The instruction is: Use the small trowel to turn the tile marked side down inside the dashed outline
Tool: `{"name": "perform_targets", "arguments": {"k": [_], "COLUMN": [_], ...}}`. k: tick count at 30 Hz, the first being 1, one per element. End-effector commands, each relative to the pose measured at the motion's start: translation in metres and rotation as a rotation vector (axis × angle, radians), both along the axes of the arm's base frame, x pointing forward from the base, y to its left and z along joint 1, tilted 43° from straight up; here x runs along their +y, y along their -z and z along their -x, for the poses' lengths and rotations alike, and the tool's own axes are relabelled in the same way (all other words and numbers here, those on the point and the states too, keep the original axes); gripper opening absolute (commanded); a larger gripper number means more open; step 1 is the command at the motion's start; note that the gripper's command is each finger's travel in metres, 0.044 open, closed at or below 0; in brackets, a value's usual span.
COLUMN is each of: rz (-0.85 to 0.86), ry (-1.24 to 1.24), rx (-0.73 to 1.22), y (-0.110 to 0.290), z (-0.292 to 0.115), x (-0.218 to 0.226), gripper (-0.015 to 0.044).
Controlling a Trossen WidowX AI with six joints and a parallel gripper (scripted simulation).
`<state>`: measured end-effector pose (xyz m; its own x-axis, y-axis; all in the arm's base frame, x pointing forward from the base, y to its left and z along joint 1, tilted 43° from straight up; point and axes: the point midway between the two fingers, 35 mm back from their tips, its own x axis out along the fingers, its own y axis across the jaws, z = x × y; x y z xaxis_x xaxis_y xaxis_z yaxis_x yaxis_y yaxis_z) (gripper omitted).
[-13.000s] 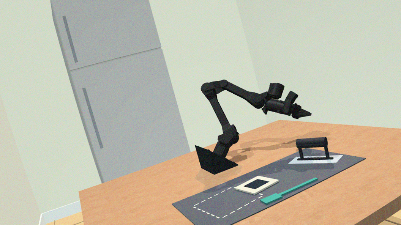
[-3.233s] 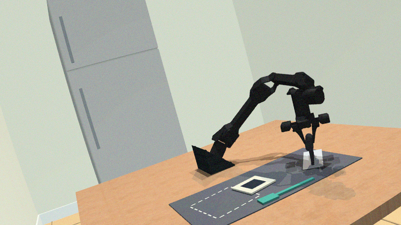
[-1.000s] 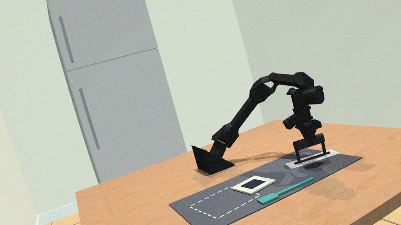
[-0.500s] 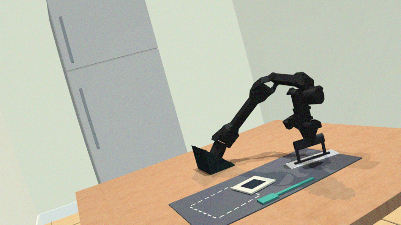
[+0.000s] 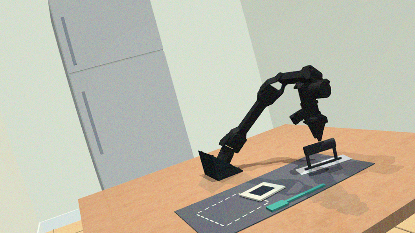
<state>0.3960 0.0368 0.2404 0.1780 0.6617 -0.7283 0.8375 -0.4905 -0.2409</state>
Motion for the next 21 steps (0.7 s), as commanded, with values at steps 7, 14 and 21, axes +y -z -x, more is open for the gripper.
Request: {"name": "perform_targets", "arguments": {"k": [7,14,21], "rz": [-0.007,0.041,0.137], "ry": [0.033,-0.041,-0.19], "rx": [-0.002,-0.084,-0.243], "y": [-0.0117,-0.01,-0.0068], "z": [0.0055,0.0062,0.0077], "x": [-0.0107,-0.0087,-0.0045], "gripper": [0.03,0.03,0.03]}}
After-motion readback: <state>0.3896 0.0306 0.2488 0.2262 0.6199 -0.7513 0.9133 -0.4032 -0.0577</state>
